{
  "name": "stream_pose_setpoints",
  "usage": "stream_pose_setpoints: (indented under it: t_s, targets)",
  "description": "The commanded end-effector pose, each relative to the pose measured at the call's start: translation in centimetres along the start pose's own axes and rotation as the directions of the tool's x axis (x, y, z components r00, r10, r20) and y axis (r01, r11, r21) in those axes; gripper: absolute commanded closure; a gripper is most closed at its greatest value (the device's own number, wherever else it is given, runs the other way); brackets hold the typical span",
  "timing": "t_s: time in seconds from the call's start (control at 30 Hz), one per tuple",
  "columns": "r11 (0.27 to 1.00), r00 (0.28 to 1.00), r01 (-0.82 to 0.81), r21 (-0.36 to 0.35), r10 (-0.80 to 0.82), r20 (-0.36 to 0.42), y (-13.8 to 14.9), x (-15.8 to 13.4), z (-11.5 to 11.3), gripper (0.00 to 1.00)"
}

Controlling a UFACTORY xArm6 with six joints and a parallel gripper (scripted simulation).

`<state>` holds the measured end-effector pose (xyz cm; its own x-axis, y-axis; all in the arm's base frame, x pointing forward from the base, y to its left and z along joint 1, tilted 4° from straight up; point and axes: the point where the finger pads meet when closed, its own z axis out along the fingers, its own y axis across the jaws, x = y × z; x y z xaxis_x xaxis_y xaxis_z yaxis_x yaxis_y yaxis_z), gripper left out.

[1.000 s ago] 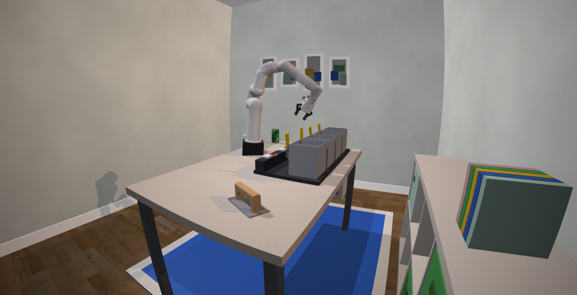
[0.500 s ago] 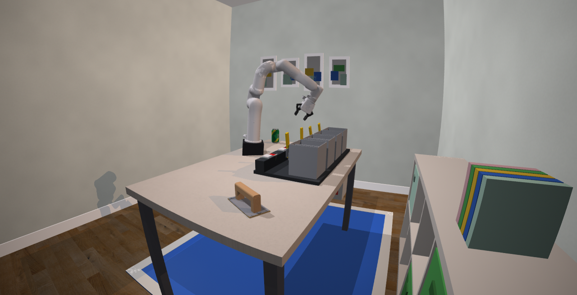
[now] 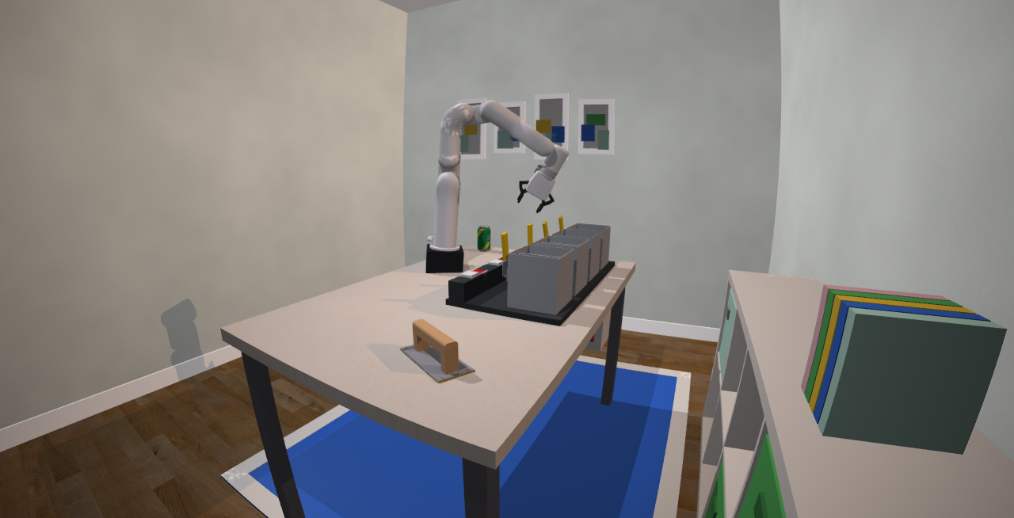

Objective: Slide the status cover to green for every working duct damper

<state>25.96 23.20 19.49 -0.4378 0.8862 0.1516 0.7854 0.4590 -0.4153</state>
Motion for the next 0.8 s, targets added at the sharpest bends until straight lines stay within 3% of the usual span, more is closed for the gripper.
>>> stream_pose_setpoints:
  t_s: [0.0,0.2,0.27,0.3,0.77]
  targets:
    - [0.99,0.991,-0.135,-0.038,0.134,-0.032,-0.3,-3.9,-1.0,0.0]
    - [0.96,0.961,-0.271,-0.063,0.267,-0.067,-0.5,-7.8,-1.8,0.0]
    - [0.96,0.961,-0.271,-0.063,0.267,-0.067,-0.5,-7.8,-1.8,0.0]
    - [0.939,0.94,-0.337,-0.073,0.331,-0.085,-0.7,-9.7,-2.2,0.0]
    - [0.777,0.78,-0.621,-0.103,0.6,-0.178,-1.3,-18.6,-4.0,0.0]
